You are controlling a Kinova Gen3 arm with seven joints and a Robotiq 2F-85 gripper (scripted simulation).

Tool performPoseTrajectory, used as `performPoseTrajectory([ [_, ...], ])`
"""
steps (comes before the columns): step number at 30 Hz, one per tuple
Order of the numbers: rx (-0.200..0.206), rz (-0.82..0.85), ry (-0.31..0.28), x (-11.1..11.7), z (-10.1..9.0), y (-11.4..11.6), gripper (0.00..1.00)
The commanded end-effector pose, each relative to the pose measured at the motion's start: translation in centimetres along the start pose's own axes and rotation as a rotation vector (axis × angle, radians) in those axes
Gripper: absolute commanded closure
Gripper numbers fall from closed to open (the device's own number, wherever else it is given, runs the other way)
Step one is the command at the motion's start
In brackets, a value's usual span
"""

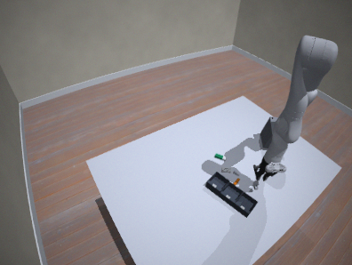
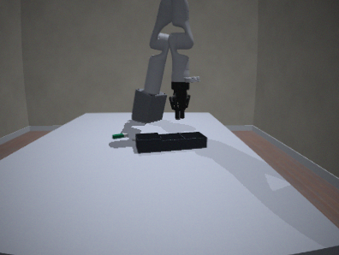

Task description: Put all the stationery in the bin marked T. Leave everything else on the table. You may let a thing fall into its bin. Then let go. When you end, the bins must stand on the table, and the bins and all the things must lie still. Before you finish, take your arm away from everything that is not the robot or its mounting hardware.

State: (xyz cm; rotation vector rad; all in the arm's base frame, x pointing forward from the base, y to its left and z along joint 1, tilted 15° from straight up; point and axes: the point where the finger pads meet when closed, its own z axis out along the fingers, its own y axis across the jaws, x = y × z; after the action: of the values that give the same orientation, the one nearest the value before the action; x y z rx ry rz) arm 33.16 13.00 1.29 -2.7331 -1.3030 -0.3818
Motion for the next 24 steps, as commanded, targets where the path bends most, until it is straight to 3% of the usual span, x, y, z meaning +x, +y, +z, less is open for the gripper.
performPoseTrajectory([
  [1, -0.001, 0.0, 0.001, 0.0, 0.0, 0.0, 0.7],
  [15, -0.001, 0.0, 0.001, 0.0, 0.0, 0.0, 0.7],
  [24, -0.001, 0.0, 0.001, -0.3, 3.6, -0.2, 0.7],
])
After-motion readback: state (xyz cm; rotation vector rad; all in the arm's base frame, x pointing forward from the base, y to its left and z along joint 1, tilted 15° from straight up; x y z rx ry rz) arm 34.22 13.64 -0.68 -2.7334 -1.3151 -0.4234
